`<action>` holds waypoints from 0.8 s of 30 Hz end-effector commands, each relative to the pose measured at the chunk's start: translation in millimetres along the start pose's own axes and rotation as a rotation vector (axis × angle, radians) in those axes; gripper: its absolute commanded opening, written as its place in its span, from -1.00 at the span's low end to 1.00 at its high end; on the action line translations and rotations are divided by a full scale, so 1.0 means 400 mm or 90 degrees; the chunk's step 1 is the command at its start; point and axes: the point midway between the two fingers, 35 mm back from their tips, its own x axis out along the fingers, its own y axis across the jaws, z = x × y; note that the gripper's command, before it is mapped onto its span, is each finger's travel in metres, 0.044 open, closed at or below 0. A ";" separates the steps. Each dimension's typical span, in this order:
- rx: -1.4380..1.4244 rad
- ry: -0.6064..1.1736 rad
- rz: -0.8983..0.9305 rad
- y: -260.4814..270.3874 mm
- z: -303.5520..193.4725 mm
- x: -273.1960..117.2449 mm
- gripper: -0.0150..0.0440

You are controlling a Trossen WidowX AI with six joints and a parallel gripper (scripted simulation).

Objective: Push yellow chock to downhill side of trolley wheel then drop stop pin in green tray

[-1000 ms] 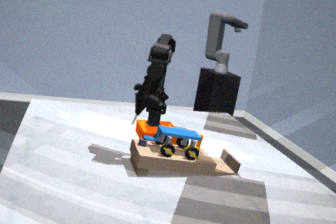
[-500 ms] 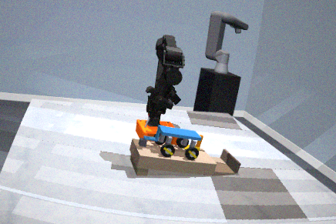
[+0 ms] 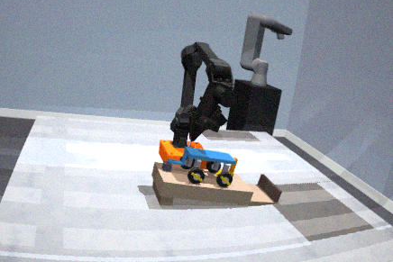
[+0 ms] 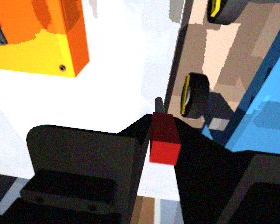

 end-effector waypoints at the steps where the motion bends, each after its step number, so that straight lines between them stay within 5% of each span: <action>1: 0.002 0.002 0.003 0.003 0.031 -0.002 -0.49; 24: 0.002 -0.004 0.004 0.019 0.259 -0.020 -0.49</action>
